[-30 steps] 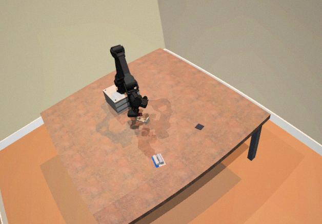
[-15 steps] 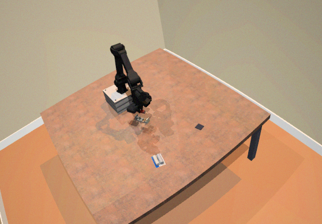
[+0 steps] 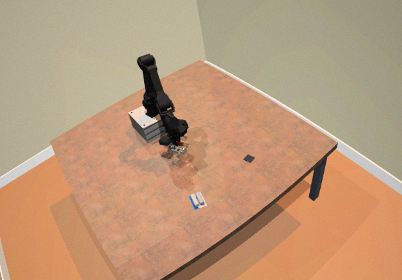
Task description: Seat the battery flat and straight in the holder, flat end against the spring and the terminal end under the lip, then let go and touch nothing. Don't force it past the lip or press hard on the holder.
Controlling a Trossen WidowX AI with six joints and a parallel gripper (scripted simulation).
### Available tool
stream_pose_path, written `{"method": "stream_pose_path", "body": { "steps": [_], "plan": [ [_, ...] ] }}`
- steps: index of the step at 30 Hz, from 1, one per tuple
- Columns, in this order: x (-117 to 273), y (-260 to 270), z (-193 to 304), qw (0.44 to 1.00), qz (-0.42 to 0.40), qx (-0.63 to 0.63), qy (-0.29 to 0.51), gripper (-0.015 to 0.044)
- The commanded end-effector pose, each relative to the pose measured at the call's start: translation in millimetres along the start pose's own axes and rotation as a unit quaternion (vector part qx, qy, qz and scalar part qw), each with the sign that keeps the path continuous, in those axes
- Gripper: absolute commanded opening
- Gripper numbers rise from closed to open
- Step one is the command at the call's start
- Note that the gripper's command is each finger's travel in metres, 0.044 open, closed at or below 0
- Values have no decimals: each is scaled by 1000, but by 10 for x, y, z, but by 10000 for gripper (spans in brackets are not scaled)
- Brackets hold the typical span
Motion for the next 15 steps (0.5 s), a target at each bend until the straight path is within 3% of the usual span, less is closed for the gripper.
{"method": "stream_pose_path", "body": {
  "steps": [1, 15],
  "plan": [
    [-61, 5, 25, 1000, -7, 4, -23, 66],
    [-155, -12, 71, 997, -18, 3, -69, 66]
  ]
}}
Point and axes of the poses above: the point midway between the two fingers, 35 mm back from their tips, its own x axis back along the fingers, its own y axis across the jaws, z = x × y, the point moved 1 cm from there along x, back along the fingers, and after that the axes turned 12 degrees about -x, right-handed, at the moved point
